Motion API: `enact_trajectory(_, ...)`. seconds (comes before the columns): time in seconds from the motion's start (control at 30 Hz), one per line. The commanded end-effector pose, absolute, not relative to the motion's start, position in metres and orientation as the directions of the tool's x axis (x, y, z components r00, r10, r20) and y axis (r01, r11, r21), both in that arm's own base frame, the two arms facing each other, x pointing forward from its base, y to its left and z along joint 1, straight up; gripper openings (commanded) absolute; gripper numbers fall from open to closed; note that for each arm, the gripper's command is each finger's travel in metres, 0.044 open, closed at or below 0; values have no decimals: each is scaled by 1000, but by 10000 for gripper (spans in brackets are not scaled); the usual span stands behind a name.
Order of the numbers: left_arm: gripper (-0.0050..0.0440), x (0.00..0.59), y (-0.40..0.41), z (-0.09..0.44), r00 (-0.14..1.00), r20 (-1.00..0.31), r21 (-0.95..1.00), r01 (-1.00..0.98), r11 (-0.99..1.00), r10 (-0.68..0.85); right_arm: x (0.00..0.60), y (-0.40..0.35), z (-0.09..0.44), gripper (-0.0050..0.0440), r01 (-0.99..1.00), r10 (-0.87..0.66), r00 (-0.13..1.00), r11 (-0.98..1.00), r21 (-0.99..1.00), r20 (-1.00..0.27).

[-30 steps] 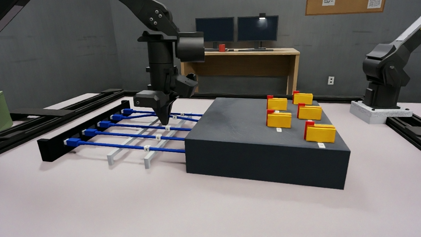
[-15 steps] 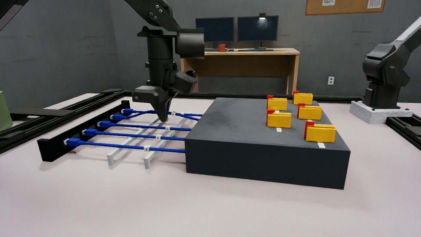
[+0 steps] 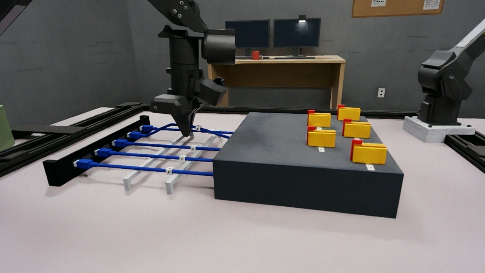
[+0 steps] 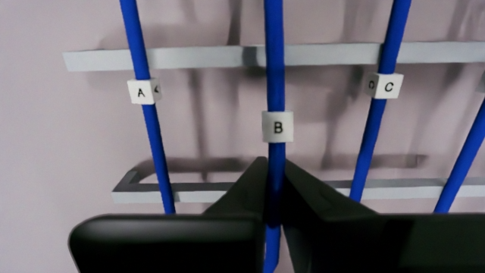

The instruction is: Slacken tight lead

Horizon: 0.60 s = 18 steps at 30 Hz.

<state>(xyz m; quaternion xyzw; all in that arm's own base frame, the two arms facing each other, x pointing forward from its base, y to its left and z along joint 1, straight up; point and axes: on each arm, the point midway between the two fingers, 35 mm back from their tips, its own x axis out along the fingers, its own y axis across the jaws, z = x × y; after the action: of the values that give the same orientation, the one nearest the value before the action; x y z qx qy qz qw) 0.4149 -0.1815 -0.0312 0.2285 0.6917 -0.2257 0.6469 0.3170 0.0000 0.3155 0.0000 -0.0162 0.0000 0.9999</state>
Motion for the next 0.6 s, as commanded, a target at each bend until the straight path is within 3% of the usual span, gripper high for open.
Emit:
enact_trajectory(0.0, -50, 423, -185, -7, -9, -1000, -3, 609, 793, 3, 316, 0, 323, 440, 0, 0, 999, 1000, 0, 50)
enact_trajectory(0.1, -50, 423, -185, -7, -9, -1000, -3, 609, 793, 3, 316, 0, 323, 440, 0, 0, 999, 1000, 0, 50)
enact_trajectory(0.13, -50, 420, -184, -51, -30, -999, -9, 608, 794, 12, 316, 0, 323, 440, 0, 0, 999, 1000, 0, 50)
enact_trajectory(0.57, -50, 420, -184, -51, -30, -999, -9, 608, 794, 12, 316, 0, 323, 440, 0, 0, 999, 1000, 0, 50)
